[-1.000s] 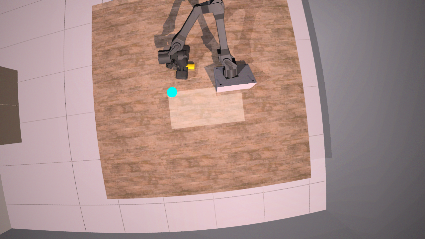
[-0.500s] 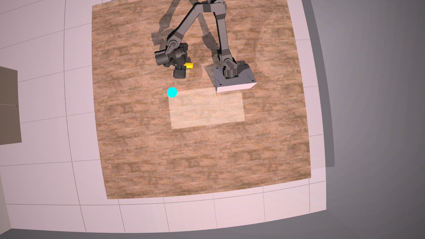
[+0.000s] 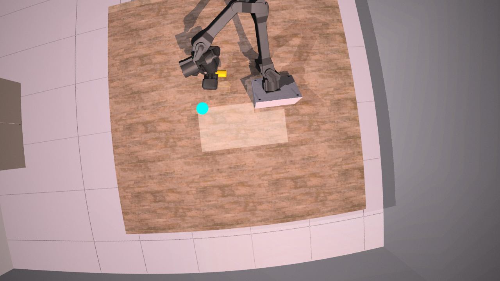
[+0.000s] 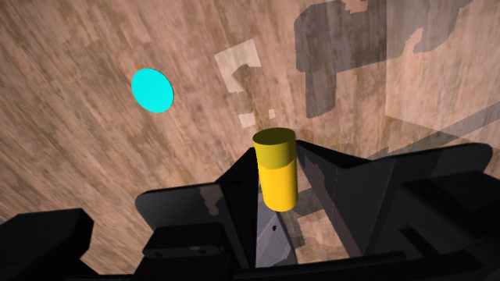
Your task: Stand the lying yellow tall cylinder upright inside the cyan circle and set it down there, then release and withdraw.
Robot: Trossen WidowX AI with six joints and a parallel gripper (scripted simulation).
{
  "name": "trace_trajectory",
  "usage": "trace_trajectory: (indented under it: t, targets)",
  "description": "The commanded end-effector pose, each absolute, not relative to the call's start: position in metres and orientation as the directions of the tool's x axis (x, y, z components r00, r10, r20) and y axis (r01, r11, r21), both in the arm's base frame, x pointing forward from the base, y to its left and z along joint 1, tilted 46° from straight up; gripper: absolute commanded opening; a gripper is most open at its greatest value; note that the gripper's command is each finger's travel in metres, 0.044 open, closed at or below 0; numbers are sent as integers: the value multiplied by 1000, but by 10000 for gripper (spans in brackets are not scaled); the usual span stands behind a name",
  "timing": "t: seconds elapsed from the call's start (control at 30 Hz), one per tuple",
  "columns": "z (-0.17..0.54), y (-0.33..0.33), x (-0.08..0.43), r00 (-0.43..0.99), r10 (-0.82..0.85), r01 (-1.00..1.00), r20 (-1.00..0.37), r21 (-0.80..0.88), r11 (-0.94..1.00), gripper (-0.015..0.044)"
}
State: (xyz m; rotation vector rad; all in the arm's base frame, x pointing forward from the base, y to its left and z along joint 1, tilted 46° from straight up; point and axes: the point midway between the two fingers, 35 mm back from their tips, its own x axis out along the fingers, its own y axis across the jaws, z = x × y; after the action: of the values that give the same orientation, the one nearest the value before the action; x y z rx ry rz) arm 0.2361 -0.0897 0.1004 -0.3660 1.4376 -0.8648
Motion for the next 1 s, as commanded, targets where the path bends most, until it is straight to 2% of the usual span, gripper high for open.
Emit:
trace_trajectory:
  t: [0.0, 0.23, 0.97]
  targets:
    - [111, -80, 236, -91, -702, 297, -706, -693, 657, 105]
    - [116, -73, 238, -91, -704, 264, -704, -699, 665, 105]
    - [95, -40, 287, -88, -699, -239, -710, -666, 706, 105]
